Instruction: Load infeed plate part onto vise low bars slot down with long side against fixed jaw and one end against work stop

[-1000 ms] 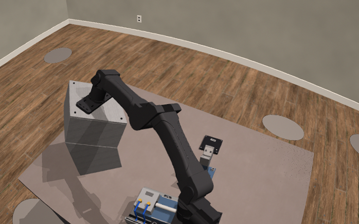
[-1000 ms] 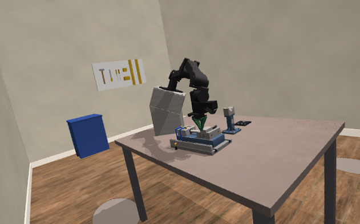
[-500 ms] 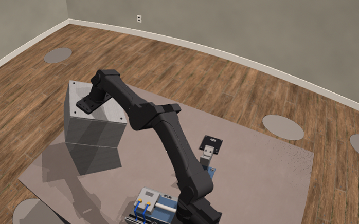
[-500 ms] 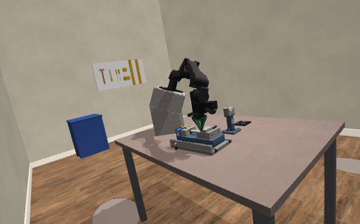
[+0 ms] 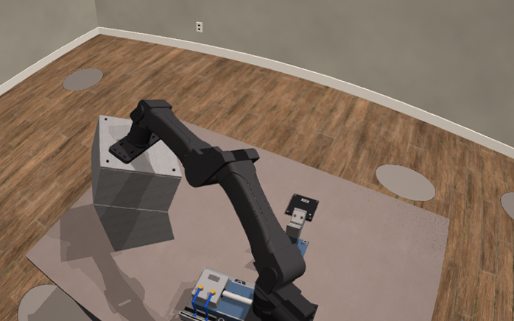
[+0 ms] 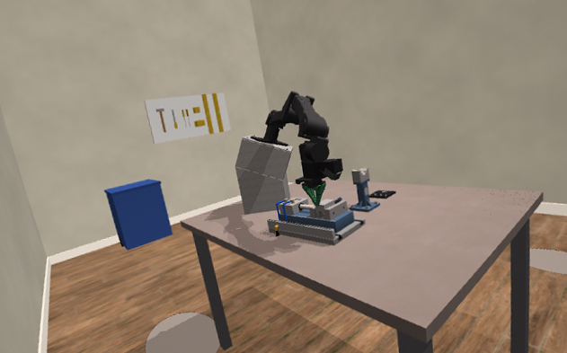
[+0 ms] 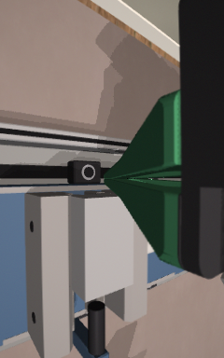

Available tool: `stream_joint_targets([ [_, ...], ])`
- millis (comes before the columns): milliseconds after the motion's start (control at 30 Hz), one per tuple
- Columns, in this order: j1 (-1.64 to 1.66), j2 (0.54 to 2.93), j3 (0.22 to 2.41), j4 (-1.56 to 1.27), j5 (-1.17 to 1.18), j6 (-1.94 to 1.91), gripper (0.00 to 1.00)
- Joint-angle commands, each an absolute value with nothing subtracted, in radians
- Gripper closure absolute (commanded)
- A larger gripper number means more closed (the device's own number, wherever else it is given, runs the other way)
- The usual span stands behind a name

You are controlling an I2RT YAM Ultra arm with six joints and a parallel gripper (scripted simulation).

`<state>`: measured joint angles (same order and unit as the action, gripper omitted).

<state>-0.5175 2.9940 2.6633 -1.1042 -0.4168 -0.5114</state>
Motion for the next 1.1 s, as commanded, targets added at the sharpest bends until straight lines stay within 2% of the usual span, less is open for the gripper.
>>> stream_joint_targets([
  [0,-0.527,2.999,2.699,-1.114,-0.416,-0.506,1.0],
  [1067,-0.533,3.025,2.751,-1.142,-0.416,-0.511,1.0],
])
